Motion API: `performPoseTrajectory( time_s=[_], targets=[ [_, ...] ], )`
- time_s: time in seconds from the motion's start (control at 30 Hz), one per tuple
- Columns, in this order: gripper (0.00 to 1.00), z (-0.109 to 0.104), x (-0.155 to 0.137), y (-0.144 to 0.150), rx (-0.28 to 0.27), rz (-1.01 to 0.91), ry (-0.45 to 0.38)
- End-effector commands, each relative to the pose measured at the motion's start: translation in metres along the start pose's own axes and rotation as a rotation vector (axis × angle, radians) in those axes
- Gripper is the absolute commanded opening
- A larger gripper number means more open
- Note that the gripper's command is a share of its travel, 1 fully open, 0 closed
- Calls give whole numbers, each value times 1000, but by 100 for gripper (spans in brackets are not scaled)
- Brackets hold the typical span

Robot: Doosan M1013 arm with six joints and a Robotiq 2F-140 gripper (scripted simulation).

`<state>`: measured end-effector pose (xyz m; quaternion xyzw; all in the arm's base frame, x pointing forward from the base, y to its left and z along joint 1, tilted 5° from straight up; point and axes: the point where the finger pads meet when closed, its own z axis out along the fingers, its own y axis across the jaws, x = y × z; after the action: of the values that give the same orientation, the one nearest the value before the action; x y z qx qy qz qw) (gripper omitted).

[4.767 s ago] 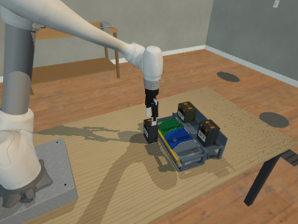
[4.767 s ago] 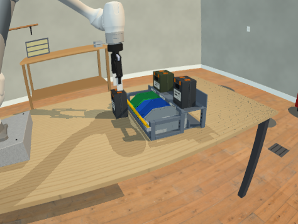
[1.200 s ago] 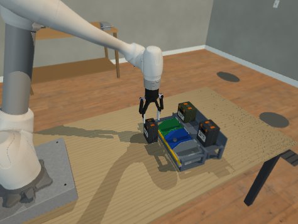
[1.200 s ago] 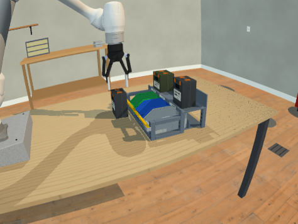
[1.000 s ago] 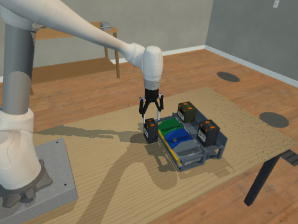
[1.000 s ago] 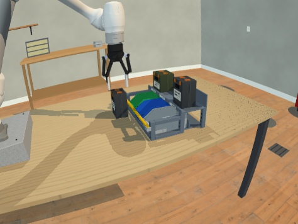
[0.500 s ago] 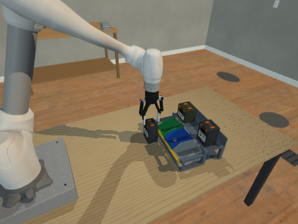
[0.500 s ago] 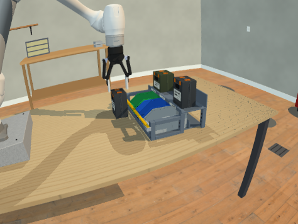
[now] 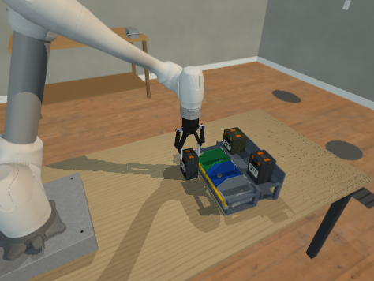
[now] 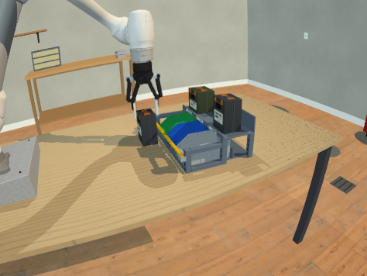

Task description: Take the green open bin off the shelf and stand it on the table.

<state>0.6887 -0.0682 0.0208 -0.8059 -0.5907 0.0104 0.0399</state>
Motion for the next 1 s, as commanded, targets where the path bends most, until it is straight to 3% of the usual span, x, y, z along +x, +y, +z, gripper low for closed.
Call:
performPoseTrajectory(
  time_s=[0.0, 0.07, 0.97],
  targets=[
    [57, 14, 0, -1, 0, 0, -1],
    [57, 26, 0, -1, 0, 0, -1],
    [57, 24, 0, -1, 0, 0, -1]
  ],
)
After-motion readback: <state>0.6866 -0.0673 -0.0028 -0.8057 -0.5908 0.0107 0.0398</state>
